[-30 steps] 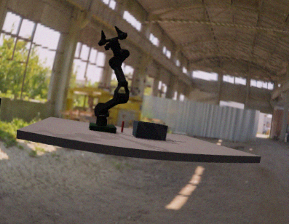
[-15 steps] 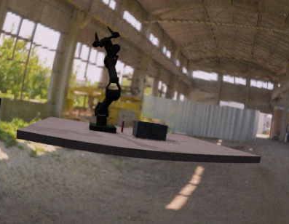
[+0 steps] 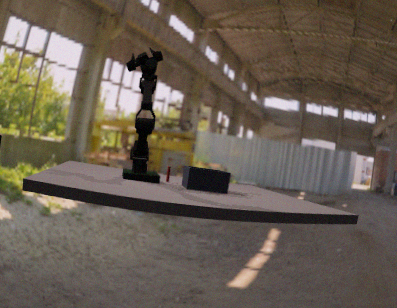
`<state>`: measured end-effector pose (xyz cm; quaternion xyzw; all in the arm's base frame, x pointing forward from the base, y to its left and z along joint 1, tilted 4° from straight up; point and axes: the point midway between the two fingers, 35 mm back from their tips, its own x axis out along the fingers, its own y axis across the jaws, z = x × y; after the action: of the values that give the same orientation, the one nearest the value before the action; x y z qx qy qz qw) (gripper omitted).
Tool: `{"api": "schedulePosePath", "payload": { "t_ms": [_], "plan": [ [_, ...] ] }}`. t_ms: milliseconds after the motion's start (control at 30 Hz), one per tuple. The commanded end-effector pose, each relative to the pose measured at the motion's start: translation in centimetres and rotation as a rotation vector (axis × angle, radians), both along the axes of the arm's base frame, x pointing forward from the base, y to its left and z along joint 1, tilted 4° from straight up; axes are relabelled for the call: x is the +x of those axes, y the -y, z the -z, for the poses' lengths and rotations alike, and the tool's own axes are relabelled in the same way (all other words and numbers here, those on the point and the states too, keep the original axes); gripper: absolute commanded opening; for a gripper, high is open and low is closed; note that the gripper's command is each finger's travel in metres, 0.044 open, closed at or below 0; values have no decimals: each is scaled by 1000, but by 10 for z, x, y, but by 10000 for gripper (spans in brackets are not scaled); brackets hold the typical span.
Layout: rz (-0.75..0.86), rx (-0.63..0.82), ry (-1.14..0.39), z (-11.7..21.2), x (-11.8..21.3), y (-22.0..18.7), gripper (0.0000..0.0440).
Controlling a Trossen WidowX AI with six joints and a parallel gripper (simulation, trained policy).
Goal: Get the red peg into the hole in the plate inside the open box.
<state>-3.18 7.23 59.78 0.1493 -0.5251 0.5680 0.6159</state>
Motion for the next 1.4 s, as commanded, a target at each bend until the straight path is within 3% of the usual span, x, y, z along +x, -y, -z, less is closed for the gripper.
{"api": "schedulePosePath", "payload": {
  "t_ms": [0,633,1367],
  "plan": [
    [40,-84,-101,11,20,-25,440],
    [204,-447,-633,97,123,-102,440],
    [446,-637,-1342,232,222,-94,440]
  ]
}}
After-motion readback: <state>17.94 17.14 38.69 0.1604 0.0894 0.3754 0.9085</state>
